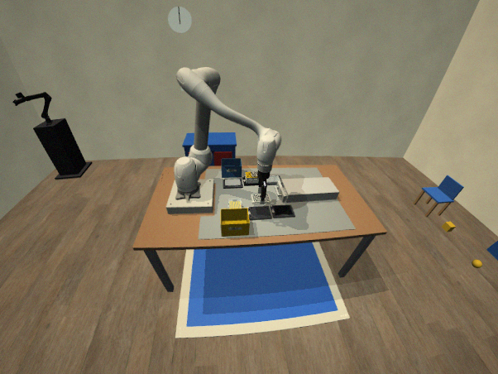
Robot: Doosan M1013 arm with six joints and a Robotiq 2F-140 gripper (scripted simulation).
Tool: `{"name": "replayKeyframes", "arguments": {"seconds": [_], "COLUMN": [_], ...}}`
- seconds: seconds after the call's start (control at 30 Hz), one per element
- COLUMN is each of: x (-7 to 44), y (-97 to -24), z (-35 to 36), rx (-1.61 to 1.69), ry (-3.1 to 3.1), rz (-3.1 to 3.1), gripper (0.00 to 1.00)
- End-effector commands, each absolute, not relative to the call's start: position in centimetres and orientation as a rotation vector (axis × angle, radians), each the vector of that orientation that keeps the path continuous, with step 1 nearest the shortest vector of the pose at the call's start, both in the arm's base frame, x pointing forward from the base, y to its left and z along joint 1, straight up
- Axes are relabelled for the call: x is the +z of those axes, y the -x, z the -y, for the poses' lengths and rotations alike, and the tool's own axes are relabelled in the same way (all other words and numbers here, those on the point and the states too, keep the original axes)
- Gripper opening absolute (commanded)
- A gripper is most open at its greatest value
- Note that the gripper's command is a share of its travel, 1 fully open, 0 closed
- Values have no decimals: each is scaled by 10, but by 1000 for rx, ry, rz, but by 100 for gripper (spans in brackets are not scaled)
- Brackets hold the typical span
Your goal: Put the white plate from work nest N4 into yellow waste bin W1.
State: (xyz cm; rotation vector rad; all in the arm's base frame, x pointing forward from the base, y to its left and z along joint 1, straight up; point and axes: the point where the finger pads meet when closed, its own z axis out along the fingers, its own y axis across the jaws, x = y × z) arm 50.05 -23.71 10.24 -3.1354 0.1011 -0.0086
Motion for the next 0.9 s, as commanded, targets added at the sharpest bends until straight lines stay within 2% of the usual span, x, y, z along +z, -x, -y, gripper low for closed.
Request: {"name": "replayKeyframes", "arguments": {"seconds": [0.0, 0.87], "x": [102, 102], "y": [-498, -445], "z": [238, 269], "rx": [-9, -9], "ry": [3134, 3134], "rz": [-128, -128], "gripper": [10, 10]}}
